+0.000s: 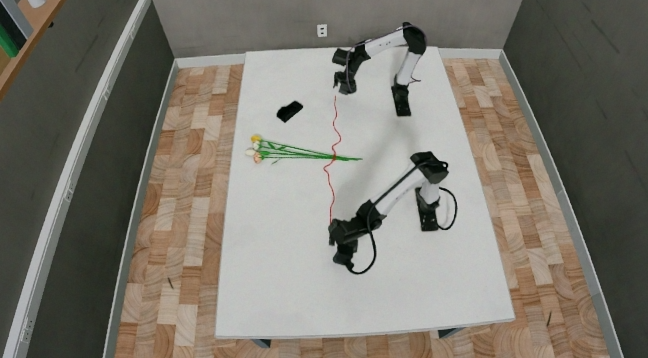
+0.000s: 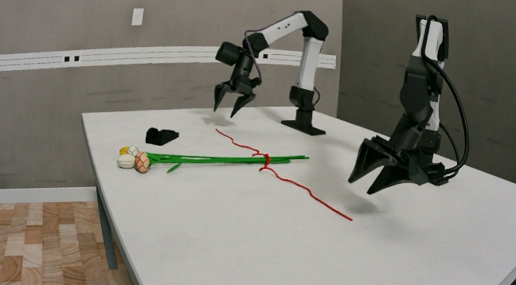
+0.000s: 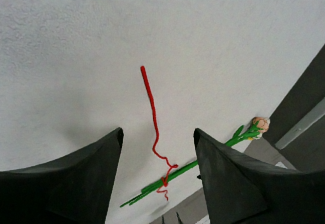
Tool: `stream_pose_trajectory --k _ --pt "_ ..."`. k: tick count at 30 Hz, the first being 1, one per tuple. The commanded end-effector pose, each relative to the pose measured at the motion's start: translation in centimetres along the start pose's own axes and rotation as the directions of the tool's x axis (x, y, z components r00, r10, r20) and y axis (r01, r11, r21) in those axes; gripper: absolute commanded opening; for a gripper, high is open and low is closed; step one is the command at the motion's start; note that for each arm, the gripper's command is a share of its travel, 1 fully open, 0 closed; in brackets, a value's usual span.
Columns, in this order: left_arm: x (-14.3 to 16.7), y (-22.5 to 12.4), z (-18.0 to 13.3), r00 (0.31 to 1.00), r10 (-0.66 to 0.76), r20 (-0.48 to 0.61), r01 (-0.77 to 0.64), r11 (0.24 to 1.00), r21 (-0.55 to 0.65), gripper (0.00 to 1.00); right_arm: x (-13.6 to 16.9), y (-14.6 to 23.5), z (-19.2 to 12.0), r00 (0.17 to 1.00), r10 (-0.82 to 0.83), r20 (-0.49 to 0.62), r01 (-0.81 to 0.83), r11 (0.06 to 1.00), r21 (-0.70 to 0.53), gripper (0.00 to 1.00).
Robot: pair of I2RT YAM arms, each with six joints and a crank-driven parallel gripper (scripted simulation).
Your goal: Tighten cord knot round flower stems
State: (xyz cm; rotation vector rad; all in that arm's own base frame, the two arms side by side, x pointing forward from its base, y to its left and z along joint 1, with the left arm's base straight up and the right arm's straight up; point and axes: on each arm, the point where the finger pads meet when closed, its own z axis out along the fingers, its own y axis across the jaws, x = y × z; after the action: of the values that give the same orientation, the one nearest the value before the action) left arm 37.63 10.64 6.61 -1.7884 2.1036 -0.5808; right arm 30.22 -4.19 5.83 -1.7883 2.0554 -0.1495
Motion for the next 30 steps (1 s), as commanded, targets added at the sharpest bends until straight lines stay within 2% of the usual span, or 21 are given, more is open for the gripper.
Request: stream_pose_trajectory --k 1,5,8,10,11,15,21,25,27,30 --pt "1.6 -1.7 -0.9 0.985 0.167 0.053 -0.17 0.982 0.078 0.69 -0.3 -0.8 -0.6 1.0 -0.01 0.004 0.01 1.0 0.019 0.69" --pt "4.3 -2.3 -0.8 0.934 0.344 0.094 -0.354 0.928 0.118 0.69 -0.3 -0.8 -0.6 1.0 -0.01 0.004 0.01 1.0 0.019 0.69" --pt "7.9 -2.8 -0.6 0.842 0.522 0.136 -0.538 0.829 0.15 0.69 -0.3 -0.8 -0.6 1.0 -0.01 0.004 0.01 1.0 0.019 0.69" --pt "7.9 -2.8 -0.6 0.842 0.522 0.136 -0.538 0.829 0.15 0.69 -0.3 -0.8 -0.6 1.0 -0.01 0.004 0.01 1.0 0.019 0.69" --pt "8.8 -3.0 -0.6 0.81 0.567 0.151 -0.586 0.795 0.157 0.69 -0.3 -0.8 -0.6 1.0 -0.01 0.004 0.01 1.0 0.019 0.69" --pt "14.1 -3.3 -0.5 0.642 0.743 0.191 -0.767 0.615 0.183 0.69 -0.3 -0.8 -0.6 1.0 -0.01 0.004 0.01 1.0 0.019 0.69" --pt "20.6 -3.7 -0.4 0.363 0.896 0.257 -0.927 0.317 0.202 0.69 -0.3 -0.8 -0.6 1.0 -0.01 0.004 0.01 1.0 0.019 0.69" --pt "25.0 -3.8 0.6 0.146 0.948 0.282 -0.976 0.092 0.196 0.69 -0.3 -0.8 -0.6 1.0 -0.01 0.004 0.01 1.0 0.019 0.69" --pt "25.0 -3.8 0.6 0.146 0.948 0.282 -0.976 0.092 0.196 0.69 -0.3 -0.8 -0.6 1.0 -0.01 0.004 0.01 1.0 0.019 0.69" --pt "28.7 -4.6 0.4 -0.021 0.944 0.329 -0.976 -0.091 0.197 0.69 -0.3 -0.8 -0.6 1.0 -0.01 0.004 0.01 1.0 0.019 0.69"
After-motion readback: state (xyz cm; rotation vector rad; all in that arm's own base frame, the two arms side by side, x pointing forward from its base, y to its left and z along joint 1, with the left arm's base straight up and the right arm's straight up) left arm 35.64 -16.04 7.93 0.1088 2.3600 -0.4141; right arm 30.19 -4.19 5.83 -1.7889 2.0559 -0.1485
